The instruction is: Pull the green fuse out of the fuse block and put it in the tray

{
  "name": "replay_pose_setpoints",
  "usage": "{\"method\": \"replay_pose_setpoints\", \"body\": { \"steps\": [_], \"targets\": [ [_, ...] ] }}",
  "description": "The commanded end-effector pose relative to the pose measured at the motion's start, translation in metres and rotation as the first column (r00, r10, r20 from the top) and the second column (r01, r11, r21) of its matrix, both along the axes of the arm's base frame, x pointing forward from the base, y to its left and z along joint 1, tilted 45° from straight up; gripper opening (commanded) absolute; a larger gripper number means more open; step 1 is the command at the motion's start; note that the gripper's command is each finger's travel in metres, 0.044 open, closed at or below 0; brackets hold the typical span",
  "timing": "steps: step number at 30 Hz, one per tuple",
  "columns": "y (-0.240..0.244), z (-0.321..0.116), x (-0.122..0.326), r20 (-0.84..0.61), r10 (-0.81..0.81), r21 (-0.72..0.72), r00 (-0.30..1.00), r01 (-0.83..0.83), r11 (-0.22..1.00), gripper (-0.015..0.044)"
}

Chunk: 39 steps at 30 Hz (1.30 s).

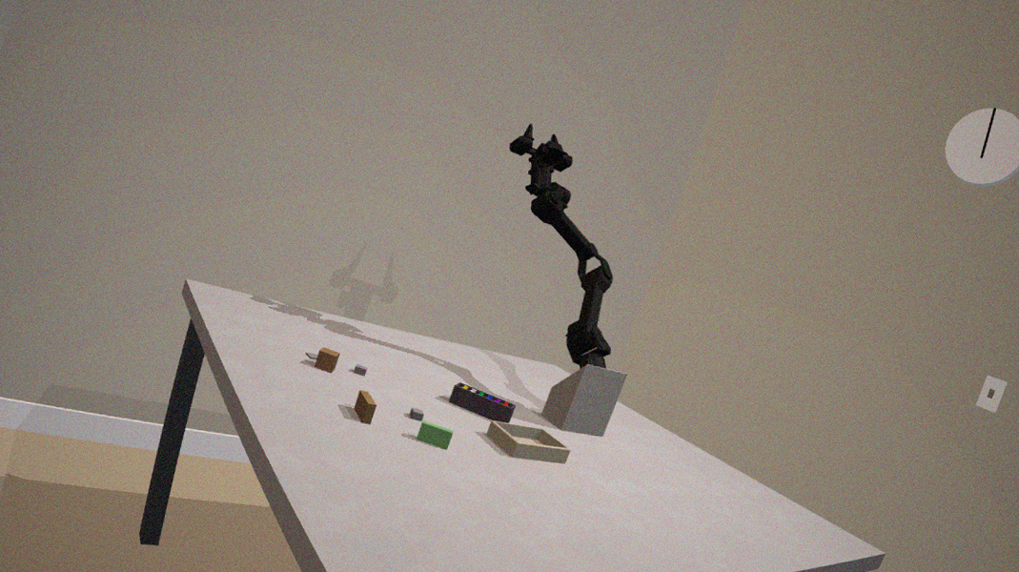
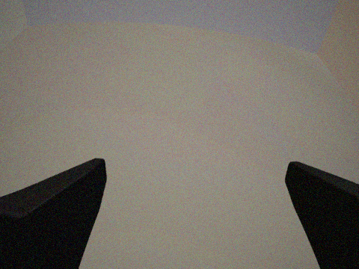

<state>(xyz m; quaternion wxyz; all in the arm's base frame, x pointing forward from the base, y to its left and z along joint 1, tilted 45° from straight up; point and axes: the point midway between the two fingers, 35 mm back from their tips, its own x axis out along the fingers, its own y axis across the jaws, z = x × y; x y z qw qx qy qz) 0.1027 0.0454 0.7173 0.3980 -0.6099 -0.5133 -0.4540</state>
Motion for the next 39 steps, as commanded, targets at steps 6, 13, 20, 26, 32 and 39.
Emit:
{"method": "replay_pose_setpoints", "body": {
  "steps": [6,13,20,26,32,39],
  "targets": [
    [-0.002,-0.01,0.043,-0.147,0.062,0.031,0.987,-0.058,0.998,0.0242],
    [-0.004,-0.038,0.119,-0.386,0.188,0.128,0.903,-0.149,0.981,0.0072],
    [-0.005,-0.101,0.219,-0.639,0.351,0.324,0.685,-0.175,0.93,0.0072],
    [-0.009,-0.177,0.295,-0.769,0.449,0.478,0.455,-0.058,0.877,0.0072],
    [-0.012,-0.267,0.349,-0.817,0.532,0.566,0.223,0.133,0.813,0.0072],
    [-0.017,-0.382,0.381,-0.793,0.61,0.554,-0.01,0.404,0.727,0.0072]
  ]
}}
